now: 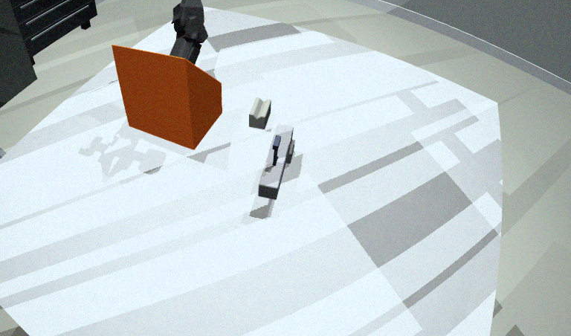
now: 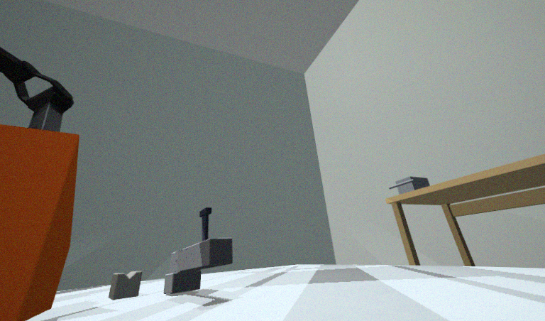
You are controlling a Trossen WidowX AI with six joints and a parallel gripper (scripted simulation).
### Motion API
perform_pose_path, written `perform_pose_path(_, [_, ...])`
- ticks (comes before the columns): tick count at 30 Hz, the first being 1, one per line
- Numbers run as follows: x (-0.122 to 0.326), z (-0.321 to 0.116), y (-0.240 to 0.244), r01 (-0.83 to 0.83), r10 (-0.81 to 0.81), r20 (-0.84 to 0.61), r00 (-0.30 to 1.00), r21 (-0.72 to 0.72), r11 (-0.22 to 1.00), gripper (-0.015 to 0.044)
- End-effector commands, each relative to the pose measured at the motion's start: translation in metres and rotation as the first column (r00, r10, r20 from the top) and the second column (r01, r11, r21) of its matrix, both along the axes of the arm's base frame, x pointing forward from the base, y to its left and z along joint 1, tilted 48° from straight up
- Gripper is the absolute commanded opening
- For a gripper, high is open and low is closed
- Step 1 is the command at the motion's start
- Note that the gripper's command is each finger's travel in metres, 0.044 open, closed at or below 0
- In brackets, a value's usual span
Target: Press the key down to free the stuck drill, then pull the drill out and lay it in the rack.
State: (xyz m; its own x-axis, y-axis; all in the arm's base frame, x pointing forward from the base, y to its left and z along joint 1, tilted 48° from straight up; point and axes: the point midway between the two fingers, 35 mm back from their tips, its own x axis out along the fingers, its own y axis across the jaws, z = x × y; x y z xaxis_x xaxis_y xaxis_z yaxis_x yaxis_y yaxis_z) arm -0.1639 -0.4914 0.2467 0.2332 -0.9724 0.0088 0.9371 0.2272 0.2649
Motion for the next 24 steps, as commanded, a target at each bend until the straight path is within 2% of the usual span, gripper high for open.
perform_pose_path(1, [0.059,-0.041,-0.019,-0.114,0.116,-0.008,0.993,0.114,0.987,0.0000])
perform_pose_path(12, [0.217,-0.123,-0.018,-0.404,0.442,-0.025,0.897,0.360,0.841,0.0000])
perform_pose_path(16, [0.272,-0.149,0.002,-0.478,0.523,0.037,0.851,0.466,0.745,0.0000])
perform_pose_path(24, [0.372,-0.201,0.064,-0.608,0.751,0.040,0.659,0.616,0.501,0.0000])
